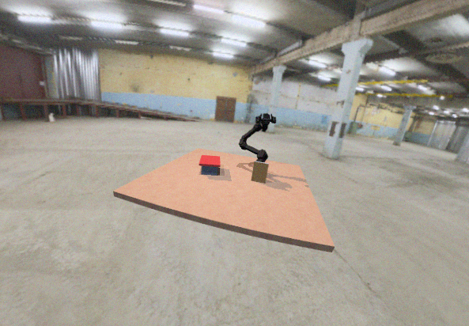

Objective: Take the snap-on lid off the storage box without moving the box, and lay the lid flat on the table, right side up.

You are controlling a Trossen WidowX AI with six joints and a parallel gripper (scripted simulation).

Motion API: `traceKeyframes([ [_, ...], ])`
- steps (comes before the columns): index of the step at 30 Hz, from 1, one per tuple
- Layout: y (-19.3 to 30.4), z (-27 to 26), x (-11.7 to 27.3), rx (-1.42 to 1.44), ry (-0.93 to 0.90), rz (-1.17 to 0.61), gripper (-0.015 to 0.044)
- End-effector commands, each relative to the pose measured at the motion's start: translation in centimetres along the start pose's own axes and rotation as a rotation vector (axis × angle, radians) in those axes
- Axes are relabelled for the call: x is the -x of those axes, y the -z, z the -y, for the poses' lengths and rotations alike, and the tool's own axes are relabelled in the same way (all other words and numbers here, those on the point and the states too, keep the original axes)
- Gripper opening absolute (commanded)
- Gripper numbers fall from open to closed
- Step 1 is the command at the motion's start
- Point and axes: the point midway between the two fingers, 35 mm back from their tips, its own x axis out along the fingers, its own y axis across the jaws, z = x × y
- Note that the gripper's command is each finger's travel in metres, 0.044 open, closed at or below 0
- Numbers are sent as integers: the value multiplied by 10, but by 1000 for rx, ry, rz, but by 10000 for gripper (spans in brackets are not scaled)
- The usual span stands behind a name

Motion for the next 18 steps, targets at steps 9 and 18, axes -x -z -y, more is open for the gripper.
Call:
traceKeyframes([
  [9, 26, -5, -29, -51, 289, -13, 235],
  [18, 59, 26, -68, -128, 585, -28, 235],
])
